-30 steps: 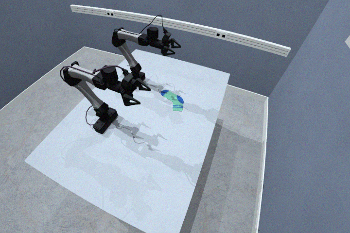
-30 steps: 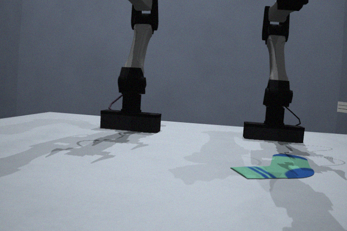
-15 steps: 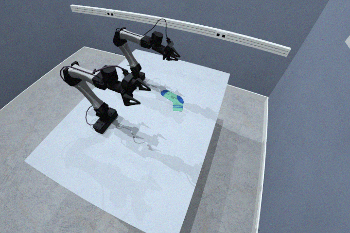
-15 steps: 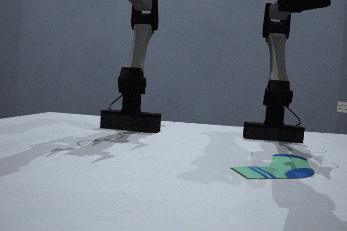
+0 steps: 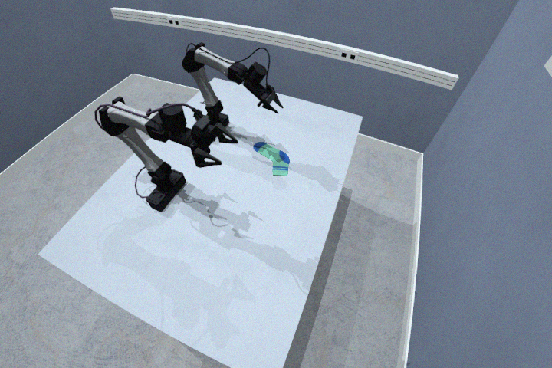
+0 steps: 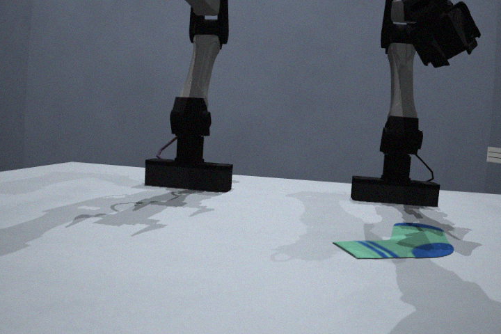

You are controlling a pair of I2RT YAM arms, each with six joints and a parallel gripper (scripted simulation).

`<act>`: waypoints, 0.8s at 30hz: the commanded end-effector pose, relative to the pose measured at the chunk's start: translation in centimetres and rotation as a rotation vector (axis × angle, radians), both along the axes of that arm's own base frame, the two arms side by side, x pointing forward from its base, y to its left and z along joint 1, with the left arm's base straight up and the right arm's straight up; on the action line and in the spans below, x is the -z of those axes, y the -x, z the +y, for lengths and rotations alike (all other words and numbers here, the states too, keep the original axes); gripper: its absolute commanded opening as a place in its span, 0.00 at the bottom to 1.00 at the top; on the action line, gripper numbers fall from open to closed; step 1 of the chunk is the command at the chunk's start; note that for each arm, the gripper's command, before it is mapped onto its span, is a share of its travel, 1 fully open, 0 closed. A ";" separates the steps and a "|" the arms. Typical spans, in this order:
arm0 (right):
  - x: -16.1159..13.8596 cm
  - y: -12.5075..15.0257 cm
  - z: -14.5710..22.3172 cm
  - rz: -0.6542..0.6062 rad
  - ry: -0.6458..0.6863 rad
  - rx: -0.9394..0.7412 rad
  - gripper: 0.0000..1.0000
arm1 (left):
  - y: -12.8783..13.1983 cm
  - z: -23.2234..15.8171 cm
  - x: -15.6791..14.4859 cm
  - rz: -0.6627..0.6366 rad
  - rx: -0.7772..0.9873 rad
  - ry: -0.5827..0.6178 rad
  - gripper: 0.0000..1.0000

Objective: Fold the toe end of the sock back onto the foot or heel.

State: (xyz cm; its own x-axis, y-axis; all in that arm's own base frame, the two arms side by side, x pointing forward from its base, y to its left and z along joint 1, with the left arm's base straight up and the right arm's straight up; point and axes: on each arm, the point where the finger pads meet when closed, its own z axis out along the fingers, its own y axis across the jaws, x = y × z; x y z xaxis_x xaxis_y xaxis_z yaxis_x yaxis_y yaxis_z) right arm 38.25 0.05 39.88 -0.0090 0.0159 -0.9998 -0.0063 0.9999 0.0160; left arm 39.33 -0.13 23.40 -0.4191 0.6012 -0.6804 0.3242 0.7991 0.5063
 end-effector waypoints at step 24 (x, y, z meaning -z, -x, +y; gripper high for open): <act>-1.3 0.3 0.1 -0.031 0.003 -0.003 1.00 | 7.4 -0.5 14.5 0.596 0.670 -0.536 0.33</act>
State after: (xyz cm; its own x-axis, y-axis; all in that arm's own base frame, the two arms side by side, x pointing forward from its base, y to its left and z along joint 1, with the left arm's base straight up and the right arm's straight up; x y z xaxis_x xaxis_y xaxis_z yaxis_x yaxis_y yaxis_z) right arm 38.25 0.05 39.88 -0.0090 0.0159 -0.9998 -0.0064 0.9999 0.0160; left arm 32.88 -0.22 9.26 -0.1861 0.9775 -0.0990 0.8920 0.2104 0.4001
